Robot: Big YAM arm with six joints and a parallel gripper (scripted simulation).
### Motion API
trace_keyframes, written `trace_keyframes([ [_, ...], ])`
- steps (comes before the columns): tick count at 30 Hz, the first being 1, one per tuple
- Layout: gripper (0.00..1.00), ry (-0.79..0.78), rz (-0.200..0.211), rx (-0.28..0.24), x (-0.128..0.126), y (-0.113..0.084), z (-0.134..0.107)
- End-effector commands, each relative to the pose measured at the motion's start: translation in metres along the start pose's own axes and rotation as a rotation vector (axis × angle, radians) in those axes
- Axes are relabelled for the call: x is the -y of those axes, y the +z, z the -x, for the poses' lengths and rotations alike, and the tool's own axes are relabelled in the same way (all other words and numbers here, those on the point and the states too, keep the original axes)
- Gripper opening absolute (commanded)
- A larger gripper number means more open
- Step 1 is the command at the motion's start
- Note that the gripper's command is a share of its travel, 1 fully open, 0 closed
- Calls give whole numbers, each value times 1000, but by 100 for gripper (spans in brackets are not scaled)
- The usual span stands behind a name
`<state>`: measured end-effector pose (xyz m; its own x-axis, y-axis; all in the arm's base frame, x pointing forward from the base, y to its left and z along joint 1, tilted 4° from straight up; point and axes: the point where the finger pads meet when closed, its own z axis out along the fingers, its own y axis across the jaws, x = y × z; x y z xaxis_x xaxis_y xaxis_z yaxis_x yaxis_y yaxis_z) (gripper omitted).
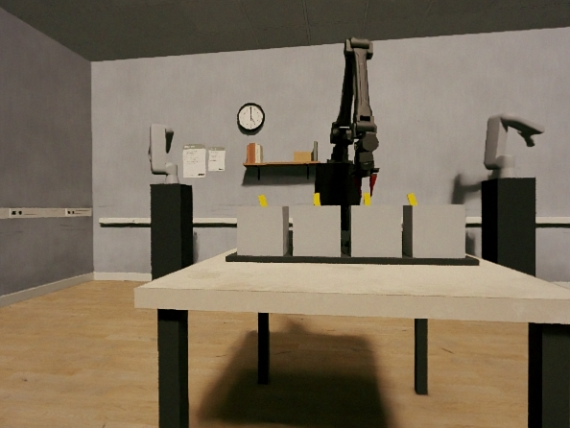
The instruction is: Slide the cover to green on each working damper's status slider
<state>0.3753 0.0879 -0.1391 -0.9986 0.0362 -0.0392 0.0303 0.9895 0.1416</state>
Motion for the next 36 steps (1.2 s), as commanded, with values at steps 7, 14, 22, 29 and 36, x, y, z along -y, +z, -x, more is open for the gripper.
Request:
trace_keyframes([
  [7, 36, -5, 8, 23, -8, 17, 12],
  [14, 36, -6, 15, 56, -10, 10, 24],
  [22, 36, -2, 6, 16, -6, 26, 8],
  [29, 36, -4, 8, 25, -7, 22, 11],
  [36, 36, -4, 8, 25, -7, 22, 11],
])
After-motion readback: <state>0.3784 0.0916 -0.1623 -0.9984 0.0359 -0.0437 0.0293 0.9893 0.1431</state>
